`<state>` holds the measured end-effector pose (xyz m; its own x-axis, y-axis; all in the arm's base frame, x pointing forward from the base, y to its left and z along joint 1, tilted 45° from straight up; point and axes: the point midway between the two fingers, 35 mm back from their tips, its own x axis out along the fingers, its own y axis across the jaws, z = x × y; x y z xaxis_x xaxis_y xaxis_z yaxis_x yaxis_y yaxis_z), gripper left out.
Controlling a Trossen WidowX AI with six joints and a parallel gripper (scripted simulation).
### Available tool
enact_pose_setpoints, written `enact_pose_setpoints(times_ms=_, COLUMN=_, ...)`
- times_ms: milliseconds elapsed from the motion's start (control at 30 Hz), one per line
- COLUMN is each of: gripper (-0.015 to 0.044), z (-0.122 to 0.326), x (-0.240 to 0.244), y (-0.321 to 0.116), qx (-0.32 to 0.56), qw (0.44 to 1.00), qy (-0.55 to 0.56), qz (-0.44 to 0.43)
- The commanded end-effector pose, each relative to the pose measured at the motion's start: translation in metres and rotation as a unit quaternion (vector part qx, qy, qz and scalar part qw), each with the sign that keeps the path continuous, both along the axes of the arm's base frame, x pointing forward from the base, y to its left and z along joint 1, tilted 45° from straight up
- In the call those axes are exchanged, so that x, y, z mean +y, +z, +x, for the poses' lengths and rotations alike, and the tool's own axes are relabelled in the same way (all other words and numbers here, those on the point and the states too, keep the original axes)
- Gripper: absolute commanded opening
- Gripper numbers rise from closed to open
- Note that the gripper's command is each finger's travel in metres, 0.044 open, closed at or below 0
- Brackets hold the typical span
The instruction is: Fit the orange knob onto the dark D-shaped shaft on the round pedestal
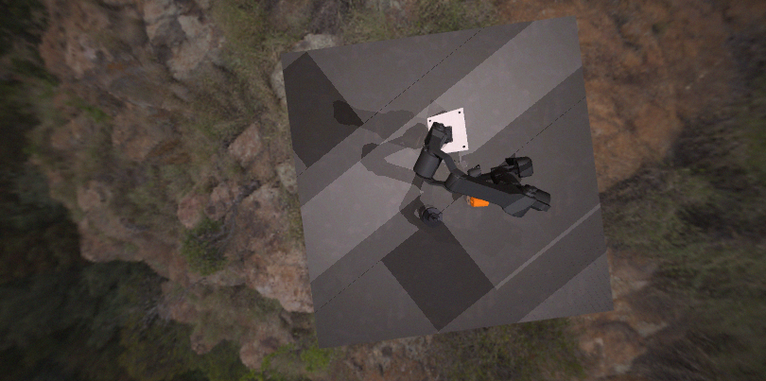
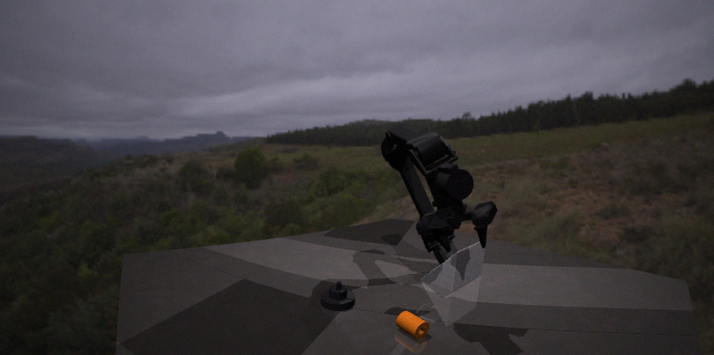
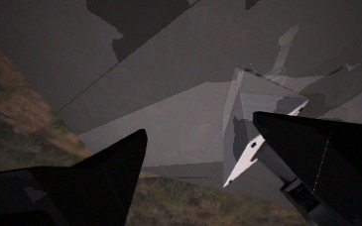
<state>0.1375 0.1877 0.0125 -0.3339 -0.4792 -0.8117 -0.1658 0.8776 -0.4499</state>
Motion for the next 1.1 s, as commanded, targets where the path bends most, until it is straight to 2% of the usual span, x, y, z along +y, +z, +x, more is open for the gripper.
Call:
enact_pose_setpoints(times_ms=0, gripper=0.0440, z=0.070, x=-0.002, y=-0.028, qx=0.069, qw=0.961, qy=0.267, qz=0.030)
enact_pose_setpoints(times_ms=167, gripper=0.0440, z=0.107, x=-0.008, y=-0.043, qx=0.128, qw=0.905, qy=0.405, qz=0.025)
enact_pose_setpoints(times_ms=433, gripper=0.0440, z=0.160, x=-0.026, y=-0.060, qx=0.241, qw=0.781, qy=0.576, qz=-0.005)
enact_pose_setpoints(times_ms=867, gripper=0.0440, z=0.159, x=-0.029, y=-0.060, qx=0.244, qw=0.778, qy=0.579, qz=-0.006)
enact_pose_setpoints(times_ms=1067, gripper=0.0440, z=0.160, x=-0.046, y=-0.077, qx=0.244, qw=0.778, qy=0.579, qz=-0.007)
